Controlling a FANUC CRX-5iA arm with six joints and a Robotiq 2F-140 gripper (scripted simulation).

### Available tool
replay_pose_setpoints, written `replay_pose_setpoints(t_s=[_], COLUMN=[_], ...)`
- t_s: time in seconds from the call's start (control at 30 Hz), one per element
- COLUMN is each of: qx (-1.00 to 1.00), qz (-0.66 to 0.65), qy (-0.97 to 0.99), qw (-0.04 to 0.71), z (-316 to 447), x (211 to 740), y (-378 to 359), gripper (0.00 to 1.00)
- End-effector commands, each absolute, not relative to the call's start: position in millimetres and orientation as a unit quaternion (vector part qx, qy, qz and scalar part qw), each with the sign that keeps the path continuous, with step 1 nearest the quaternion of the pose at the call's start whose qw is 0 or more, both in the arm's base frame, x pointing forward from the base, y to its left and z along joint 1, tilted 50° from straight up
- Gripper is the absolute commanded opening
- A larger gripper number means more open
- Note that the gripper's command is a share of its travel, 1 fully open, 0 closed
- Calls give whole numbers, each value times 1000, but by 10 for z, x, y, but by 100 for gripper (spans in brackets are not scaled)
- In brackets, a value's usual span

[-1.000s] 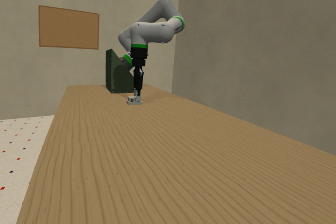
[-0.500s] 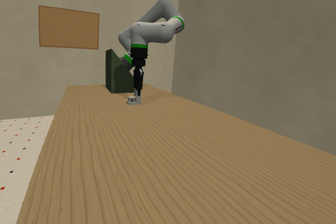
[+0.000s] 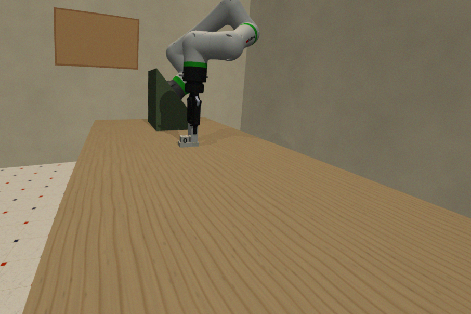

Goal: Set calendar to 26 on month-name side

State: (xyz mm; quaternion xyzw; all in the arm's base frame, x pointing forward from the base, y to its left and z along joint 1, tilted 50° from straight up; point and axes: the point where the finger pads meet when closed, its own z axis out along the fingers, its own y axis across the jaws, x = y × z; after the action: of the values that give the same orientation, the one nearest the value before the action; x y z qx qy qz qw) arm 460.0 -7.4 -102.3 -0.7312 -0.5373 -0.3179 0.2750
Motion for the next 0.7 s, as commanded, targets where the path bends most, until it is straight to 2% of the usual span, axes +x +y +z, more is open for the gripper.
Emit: replay_pose_setpoints(t_s=[0.0, 0.67], qx=[-731, -731], qz=[-318, -318], qy=[-537, -537], qw=[275, 275], z=[-1021, -565], x=[4600, 4481], y=[-79, -603], gripper=[29, 29])
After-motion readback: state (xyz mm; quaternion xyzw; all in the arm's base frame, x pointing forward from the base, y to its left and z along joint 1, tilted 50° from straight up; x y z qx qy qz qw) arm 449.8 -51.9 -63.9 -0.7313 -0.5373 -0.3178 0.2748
